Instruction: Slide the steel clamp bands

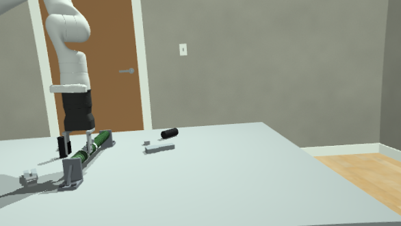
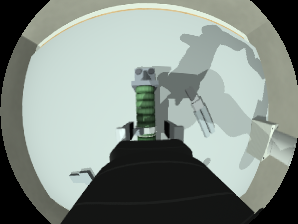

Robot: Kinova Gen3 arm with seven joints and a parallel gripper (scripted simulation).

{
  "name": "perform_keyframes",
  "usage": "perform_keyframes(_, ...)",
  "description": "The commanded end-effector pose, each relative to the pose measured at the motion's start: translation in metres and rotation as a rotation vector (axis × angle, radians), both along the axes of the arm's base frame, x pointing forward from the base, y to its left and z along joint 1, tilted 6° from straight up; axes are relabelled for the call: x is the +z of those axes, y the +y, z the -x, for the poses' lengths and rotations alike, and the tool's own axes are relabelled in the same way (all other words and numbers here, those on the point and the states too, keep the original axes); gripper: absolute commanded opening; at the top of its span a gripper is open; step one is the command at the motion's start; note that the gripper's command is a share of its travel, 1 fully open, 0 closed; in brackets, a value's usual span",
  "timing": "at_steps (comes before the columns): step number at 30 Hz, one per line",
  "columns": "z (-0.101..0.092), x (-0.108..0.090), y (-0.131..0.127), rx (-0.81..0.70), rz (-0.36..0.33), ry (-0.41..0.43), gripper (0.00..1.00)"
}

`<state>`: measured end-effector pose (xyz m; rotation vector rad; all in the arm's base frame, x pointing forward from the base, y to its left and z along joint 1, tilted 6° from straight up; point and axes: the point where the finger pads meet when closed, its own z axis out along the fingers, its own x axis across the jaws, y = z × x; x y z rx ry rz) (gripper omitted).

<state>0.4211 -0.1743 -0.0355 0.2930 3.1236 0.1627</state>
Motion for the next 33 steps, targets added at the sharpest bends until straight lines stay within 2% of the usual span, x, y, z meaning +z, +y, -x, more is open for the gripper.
perform_keyframes(1, -0.007, 0.028, -0.001, 0.004, 0.001, -0.019, 1.00)
perform_keyframes(3, -0.007, 0.036, -0.002, 0.004, 0.001, -0.019, 1.00)
perform_keyframes(8, -0.006, 0.040, -0.002, 0.004, 0.001, -0.019, 1.00)
perform_keyframes(25, -0.006, 0.041, -0.002, 0.004, 0.001, -0.019, 1.00)
perform_keyframes(28, -0.006, 0.049, -0.003, 0.004, 0.001, -0.019, 1.00)
perform_keyframes(33, -0.005, 0.076, -0.006, 0.004, 0.001, -0.019, 1.00)
